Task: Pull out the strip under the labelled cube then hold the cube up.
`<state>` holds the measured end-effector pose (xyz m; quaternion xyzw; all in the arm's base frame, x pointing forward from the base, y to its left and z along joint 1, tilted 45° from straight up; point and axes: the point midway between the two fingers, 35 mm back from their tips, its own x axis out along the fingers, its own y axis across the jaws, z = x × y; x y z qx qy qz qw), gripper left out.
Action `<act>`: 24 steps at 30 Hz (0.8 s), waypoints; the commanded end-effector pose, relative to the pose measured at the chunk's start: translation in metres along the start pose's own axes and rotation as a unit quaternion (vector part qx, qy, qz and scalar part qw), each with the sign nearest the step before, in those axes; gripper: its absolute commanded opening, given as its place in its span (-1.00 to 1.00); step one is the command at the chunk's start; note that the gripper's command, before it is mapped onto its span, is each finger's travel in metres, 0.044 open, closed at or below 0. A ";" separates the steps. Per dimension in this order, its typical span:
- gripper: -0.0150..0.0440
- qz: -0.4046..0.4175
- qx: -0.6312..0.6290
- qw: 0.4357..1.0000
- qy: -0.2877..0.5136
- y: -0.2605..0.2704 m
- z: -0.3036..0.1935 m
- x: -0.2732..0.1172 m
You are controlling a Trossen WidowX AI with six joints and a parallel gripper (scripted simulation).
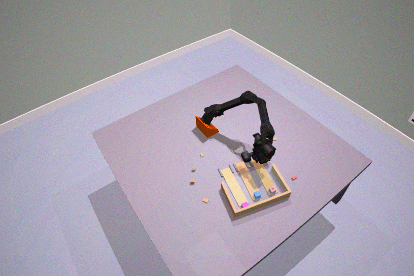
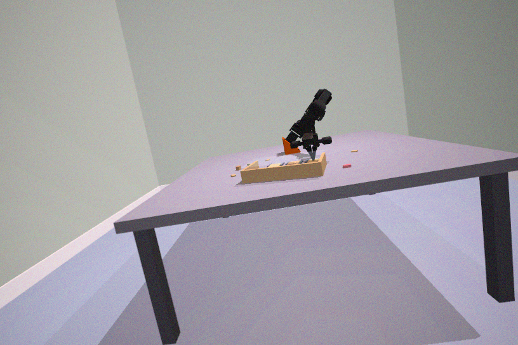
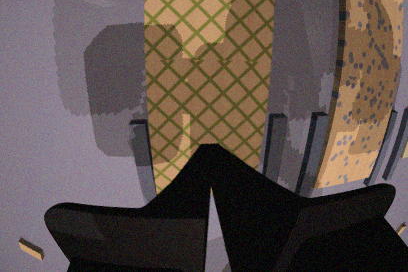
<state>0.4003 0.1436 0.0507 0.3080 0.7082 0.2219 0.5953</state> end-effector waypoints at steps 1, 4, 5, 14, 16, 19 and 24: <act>-0.49 0.002 0.001 1.000 -0.001 0.001 0.000 0.000; -0.49 0.002 0.001 1.000 -0.001 0.001 0.000 0.000; -0.49 0.002 0.001 1.000 -0.001 0.001 0.000 0.000; -0.49 0.002 0.001 1.000 0.000 0.001 0.000 0.001; -0.49 0.002 0.001 1.000 0.000 0.001 0.000 0.002; -0.49 0.002 0.001 1.000 0.000 0.001 0.000 0.002; -0.49 0.002 0.001 1.000 0.000 0.001 0.000 0.002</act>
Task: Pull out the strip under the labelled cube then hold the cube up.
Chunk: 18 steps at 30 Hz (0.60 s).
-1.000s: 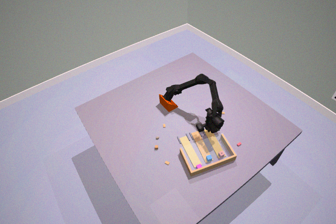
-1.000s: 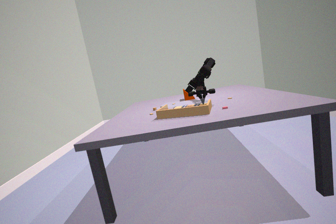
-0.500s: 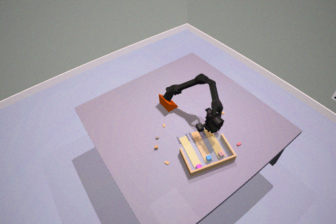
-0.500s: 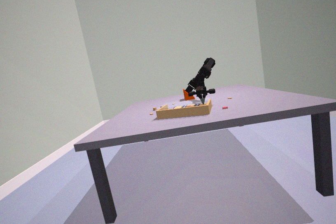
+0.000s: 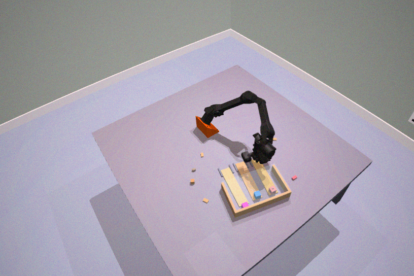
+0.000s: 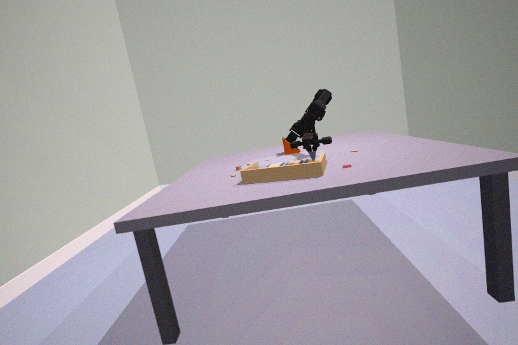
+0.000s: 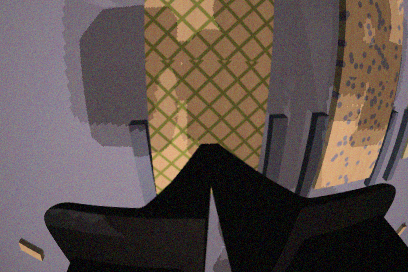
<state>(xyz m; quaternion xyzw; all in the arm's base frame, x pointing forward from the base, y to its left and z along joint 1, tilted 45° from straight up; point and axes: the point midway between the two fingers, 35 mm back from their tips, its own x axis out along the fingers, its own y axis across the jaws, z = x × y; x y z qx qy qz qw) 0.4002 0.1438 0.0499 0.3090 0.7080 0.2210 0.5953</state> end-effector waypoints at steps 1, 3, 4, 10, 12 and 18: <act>-0.49 0.002 -0.001 1.000 0.000 0.001 0.000 0.002; -0.49 0.002 -0.001 1.000 0.000 0.001 0.000 0.002; -0.49 0.002 -0.001 1.000 0.000 0.001 0.000 0.002; -0.49 0.002 -0.001 1.000 0.000 0.001 0.000 0.003; -0.49 0.002 -0.001 1.000 0.000 0.001 0.001 0.003; -0.49 0.002 -0.001 1.000 0.000 0.001 -0.001 0.003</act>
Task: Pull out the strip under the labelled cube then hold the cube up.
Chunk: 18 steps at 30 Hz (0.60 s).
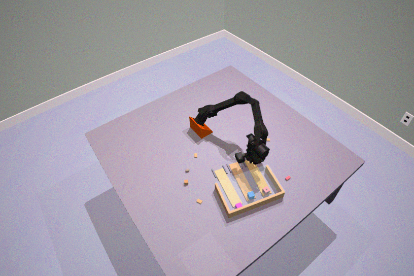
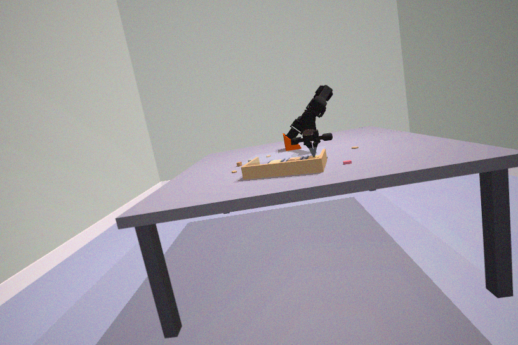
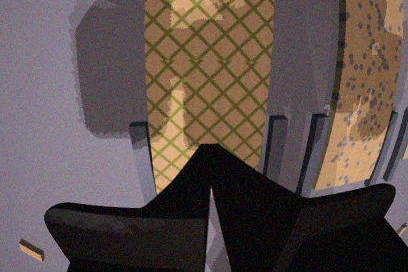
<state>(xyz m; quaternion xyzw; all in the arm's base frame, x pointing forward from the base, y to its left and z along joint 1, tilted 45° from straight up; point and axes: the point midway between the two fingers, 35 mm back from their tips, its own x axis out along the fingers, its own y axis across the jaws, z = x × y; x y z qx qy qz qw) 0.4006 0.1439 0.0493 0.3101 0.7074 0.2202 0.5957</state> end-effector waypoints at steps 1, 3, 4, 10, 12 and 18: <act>-0.49 0.001 -0.001 1.000 0.001 0.001 -0.003 0.003; -0.49 0.001 -0.001 1.000 0.001 0.001 -0.006 0.003; -0.49 0.001 -0.001 1.000 0.001 0.001 -0.008 0.003; -0.49 0.001 -0.001 1.000 0.002 0.000 -0.017 0.003; -0.49 0.001 -0.001 1.000 0.002 -0.001 -0.021 0.003; -0.49 0.001 -0.001 1.000 0.002 -0.001 -0.030 0.003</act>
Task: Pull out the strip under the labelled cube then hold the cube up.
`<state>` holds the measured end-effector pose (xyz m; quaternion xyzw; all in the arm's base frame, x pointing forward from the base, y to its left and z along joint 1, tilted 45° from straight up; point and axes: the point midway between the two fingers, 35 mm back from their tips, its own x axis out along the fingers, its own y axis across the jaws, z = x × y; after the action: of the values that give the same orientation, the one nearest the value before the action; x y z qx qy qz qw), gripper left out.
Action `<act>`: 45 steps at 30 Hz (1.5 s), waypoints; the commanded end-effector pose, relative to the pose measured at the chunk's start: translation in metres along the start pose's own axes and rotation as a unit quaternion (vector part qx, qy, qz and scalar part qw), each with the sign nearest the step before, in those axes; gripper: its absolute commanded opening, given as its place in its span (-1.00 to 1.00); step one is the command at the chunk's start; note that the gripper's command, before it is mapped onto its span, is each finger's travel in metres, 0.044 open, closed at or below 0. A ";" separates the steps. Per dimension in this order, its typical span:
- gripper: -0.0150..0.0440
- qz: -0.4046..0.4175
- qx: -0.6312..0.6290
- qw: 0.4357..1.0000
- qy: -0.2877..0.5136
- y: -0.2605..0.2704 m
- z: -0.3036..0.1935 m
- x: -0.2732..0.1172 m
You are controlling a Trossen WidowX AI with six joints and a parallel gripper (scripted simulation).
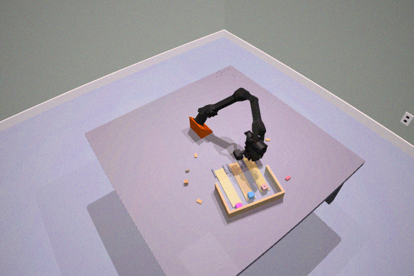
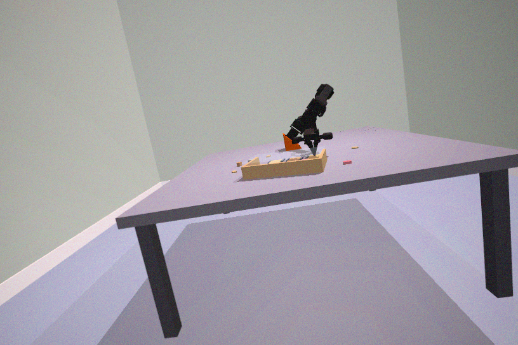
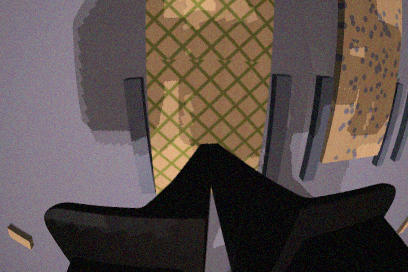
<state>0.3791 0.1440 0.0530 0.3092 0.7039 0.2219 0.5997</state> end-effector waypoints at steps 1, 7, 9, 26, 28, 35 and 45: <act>-0.49 0.001 0.003 1.000 0.006 0.000 -0.010 0.004; -0.49 0.001 0.003 1.000 0.006 -0.001 -0.019 0.004; -0.49 0.001 0.003 1.000 0.006 -0.001 -0.022 0.004; -0.49 0.001 0.004 1.000 0.007 -0.002 -0.048 0.005; -0.49 0.001 0.004 1.000 0.007 -0.002 -0.051 0.005; -0.49 0.001 0.004 1.000 0.007 -0.003 -0.062 0.005; -0.49 0.001 0.004 1.000 0.008 -0.003 -0.077 0.005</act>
<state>0.3127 0.1462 0.0635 0.3107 0.7024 0.2211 0.6010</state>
